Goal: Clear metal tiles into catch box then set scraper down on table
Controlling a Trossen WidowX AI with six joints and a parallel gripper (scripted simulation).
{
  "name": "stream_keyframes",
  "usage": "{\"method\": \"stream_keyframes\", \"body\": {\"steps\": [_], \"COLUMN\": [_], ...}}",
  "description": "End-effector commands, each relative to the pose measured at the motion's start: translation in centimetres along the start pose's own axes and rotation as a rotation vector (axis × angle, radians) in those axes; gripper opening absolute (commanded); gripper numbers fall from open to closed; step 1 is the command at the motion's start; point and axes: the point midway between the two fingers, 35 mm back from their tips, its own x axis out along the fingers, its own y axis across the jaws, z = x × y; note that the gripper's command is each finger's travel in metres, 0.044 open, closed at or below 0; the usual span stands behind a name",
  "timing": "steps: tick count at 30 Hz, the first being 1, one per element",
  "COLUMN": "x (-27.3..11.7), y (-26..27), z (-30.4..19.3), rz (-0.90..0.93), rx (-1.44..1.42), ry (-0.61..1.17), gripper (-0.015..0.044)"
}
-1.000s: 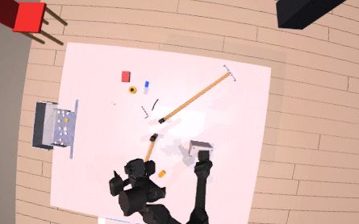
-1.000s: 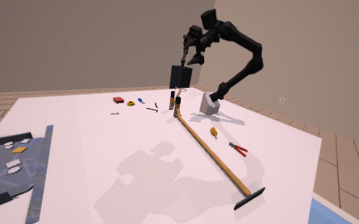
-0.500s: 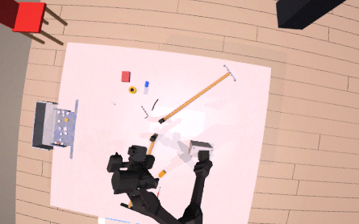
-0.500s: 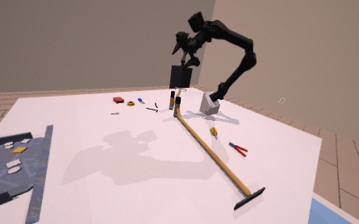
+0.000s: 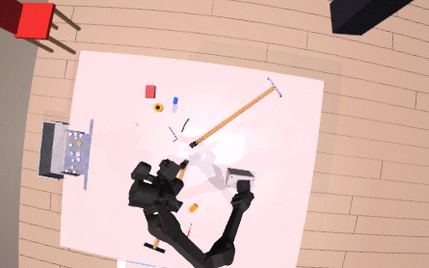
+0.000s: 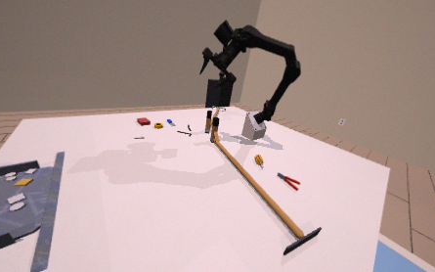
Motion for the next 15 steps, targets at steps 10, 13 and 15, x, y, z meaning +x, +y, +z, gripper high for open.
{"method": "stream_keyframes", "body": {"steps": [10, 13, 15], "x": [3.3, 4.0, 4.5], "y": [-0.2, -0.4, -0.5], "z": [3.3, 4.0, 4.5], "rz": [-0.119, -0.144, -0.161], "rx": [0.258, 0.314, 0.351], "ry": [-0.134, -0.167, -0.189], "gripper": [0.0440, 0.0440, 0.0440]}}
